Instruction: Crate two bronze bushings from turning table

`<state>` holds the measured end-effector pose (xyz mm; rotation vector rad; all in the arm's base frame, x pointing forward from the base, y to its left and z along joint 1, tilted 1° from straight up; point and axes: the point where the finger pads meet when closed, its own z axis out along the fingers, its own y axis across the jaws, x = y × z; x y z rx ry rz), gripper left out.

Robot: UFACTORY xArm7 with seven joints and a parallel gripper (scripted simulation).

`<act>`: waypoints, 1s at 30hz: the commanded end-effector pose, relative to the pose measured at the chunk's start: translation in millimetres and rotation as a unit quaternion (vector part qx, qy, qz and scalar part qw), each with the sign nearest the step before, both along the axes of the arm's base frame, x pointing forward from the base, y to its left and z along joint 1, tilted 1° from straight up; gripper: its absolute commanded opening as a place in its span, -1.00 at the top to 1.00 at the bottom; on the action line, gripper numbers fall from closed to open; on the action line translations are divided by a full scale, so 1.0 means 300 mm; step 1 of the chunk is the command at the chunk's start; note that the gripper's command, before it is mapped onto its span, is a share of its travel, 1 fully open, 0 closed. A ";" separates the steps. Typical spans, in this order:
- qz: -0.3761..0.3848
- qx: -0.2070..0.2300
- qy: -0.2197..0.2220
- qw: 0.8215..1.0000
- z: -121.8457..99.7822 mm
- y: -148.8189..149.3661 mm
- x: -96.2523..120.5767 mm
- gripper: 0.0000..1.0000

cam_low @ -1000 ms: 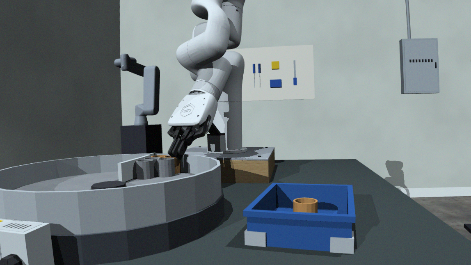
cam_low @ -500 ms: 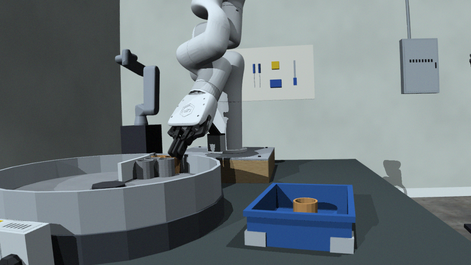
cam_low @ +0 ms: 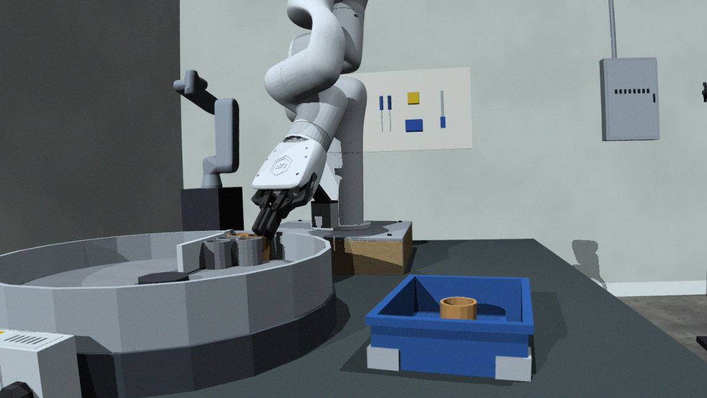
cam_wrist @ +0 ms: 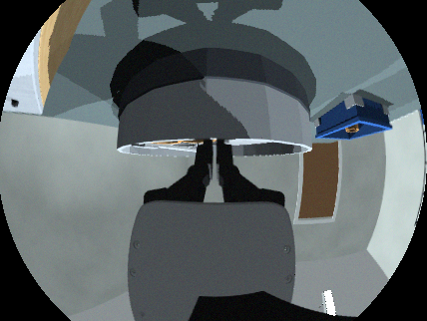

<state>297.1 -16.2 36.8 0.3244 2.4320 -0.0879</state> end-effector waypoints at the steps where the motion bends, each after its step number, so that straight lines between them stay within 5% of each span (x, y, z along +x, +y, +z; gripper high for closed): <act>1: -0.001 0.000 -0.001 1.000 0.002 -0.002 0.002 1.00; 10: -0.001 0.000 -0.001 1.000 0.027 -0.002 0.002 1.00; 30: -0.001 0.000 -0.001 1.000 0.227 -0.006 0.002 1.00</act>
